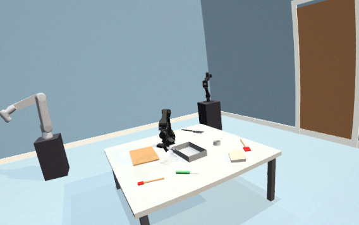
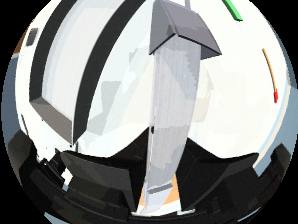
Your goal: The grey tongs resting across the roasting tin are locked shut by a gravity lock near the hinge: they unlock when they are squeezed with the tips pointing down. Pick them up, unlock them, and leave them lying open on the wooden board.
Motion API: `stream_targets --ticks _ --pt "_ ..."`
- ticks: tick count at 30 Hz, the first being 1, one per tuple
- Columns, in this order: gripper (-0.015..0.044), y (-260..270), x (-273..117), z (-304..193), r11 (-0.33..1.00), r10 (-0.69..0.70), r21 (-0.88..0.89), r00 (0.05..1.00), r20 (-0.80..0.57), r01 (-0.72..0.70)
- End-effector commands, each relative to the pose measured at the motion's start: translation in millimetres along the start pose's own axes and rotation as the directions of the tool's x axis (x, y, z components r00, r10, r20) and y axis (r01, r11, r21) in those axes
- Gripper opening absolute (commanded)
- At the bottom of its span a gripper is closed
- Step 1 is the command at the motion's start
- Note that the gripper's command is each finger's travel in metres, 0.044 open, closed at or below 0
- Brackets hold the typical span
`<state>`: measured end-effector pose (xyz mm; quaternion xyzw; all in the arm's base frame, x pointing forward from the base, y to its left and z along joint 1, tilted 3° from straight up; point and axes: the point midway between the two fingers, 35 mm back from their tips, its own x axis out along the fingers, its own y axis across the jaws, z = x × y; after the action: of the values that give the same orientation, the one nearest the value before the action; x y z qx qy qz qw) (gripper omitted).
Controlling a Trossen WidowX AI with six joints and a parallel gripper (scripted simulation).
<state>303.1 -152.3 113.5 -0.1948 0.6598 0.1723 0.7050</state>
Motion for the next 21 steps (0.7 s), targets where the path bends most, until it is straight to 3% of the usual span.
stream_targets --ticks 1,21 --pt "-0.015 -8.6 -0.2 -10.8 0.998 -0.003 0.062 1.0 0.001 0.003" --pt "-0.015 -57.9 -0.2 -115.8 0.855 -0.008 0.518 1.0 -0.011 0.012"
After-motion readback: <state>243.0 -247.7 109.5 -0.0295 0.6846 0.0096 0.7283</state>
